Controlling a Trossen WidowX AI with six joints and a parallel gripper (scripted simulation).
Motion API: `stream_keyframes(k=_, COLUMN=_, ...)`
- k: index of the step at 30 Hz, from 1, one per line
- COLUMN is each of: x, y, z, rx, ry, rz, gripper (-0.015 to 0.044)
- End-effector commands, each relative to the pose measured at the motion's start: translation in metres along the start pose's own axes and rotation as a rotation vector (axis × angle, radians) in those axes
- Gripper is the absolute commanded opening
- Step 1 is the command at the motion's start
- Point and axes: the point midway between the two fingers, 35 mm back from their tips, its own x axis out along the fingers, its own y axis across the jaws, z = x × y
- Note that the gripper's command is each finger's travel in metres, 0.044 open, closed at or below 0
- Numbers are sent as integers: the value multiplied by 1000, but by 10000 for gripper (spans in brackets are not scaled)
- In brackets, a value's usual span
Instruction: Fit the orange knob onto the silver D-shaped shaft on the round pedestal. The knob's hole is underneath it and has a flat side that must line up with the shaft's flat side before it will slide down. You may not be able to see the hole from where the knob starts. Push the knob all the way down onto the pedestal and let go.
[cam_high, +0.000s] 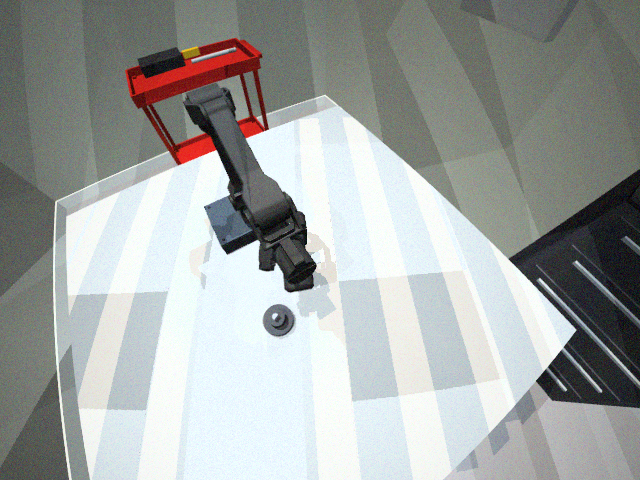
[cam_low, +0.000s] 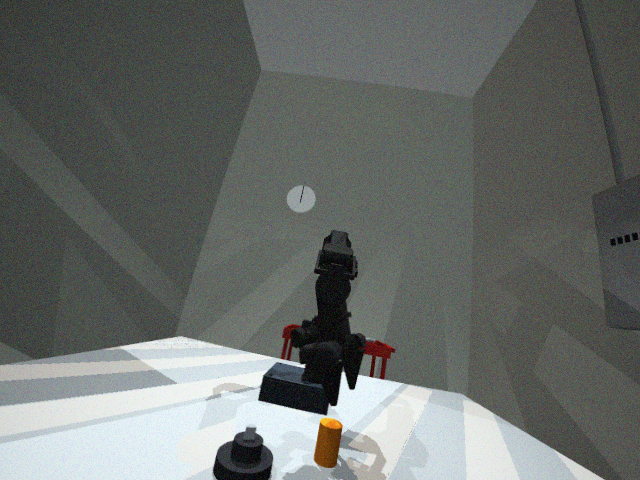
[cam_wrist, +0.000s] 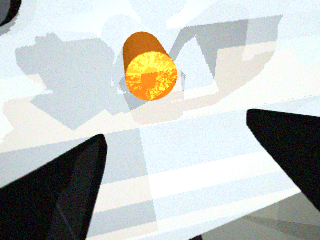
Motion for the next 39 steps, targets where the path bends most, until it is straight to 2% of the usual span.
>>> stream_keyframes(k=1, x=-22, y=1, z=-3, rx=-13, ry=-290, rz=87, gripper=440)
stream_keyframes(k=15, x=-22, y=1, z=-3, rx=-79, ry=-293, rz=77, gripper=440)
stream_keyframes(k=29, x=-21, y=1, z=-3, rx=-1438, ry=-301, rz=-137, gripper=440)
stream_keyframes(k=39, x=-21, y=1, z=-3, rx=-1902, ry=-280, rz=-218, gripper=440)
